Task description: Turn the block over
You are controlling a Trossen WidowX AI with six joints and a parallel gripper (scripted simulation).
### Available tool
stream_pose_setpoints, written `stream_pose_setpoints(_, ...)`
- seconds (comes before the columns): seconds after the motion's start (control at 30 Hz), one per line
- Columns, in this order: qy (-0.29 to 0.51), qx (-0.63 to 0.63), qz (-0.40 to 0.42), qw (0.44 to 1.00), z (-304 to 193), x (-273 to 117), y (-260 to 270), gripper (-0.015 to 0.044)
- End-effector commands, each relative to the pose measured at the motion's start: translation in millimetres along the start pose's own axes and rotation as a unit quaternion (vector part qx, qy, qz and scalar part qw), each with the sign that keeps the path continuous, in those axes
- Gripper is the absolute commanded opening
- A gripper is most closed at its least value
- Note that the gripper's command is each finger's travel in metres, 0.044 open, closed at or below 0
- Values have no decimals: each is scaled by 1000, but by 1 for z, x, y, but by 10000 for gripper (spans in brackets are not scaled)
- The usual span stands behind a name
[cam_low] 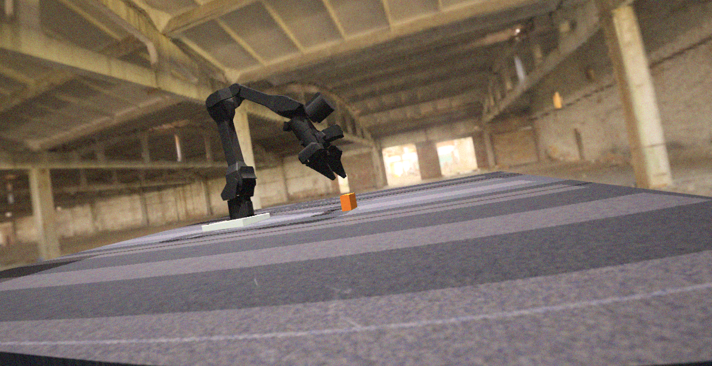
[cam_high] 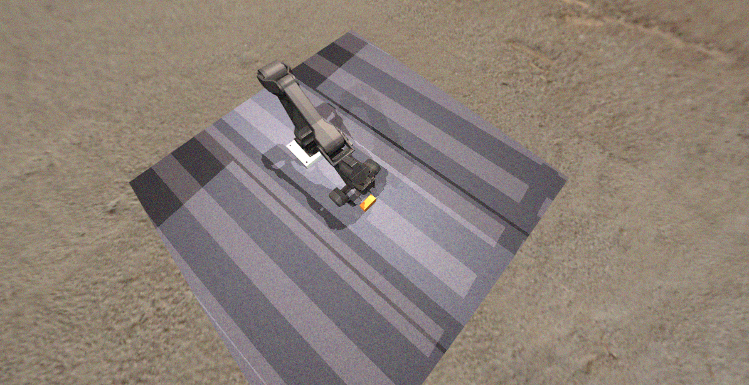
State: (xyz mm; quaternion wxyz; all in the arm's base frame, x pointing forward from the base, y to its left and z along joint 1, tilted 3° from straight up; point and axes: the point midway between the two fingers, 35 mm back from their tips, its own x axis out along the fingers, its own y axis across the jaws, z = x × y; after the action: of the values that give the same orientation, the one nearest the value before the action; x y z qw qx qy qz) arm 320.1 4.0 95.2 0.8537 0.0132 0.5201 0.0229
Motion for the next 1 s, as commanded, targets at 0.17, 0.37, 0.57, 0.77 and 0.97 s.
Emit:
stream_pose_setpoints(0.17,145,-3,0,989,26,-5,1,440)
stream_pose_setpoints(0.37,235,-4,0,972,37,-9,1,440)
stream_pose_setpoints(0.57,237,-4,0,971,37,-9,1,440)
stream_pose_setpoints(0.77,237,-4,0,971,22,20,1,440)
stream_pose_setpoints(0.97,238,-4,0,971,18,26,1,440)
